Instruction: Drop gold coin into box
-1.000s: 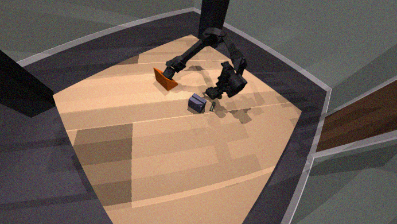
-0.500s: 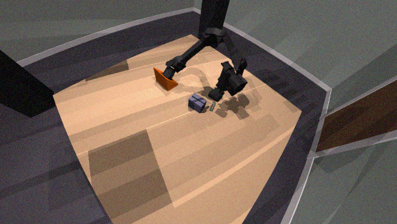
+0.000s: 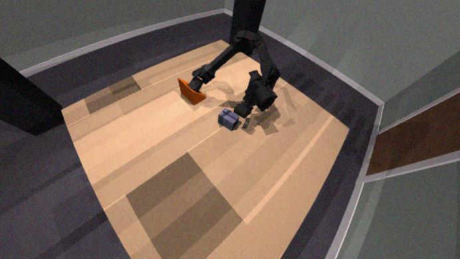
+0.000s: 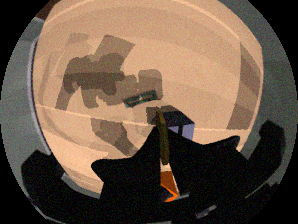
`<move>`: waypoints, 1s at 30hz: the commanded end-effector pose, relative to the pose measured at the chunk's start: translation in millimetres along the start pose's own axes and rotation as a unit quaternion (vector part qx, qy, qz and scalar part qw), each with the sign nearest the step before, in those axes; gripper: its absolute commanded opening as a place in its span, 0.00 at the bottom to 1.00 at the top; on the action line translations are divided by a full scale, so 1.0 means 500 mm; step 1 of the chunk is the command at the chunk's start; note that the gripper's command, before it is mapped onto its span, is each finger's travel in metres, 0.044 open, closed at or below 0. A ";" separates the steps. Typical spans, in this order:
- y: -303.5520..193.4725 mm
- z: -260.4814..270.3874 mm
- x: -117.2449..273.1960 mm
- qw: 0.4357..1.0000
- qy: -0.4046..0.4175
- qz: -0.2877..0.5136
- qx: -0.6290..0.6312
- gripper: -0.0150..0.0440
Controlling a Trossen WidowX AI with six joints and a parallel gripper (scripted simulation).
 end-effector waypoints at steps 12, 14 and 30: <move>-0.061 -0.047 -0.001 1.000 -0.002 0.002 -0.001 0.25; -0.070 -0.053 -0.002 1.000 -0.002 0.003 -0.001 0.25; -0.134 -0.087 -0.006 1.000 0.003 0.003 -0.004 0.25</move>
Point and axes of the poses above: the point midway between the two fingers, 35 mm back from their tips, its own x axis back along the fingers, its own z axis across the jaws, y = z × x, the point moved 10 cm from there along x, back along the fingers, and after that the axes turned 2 degrees about x, right-handed, at the moved point
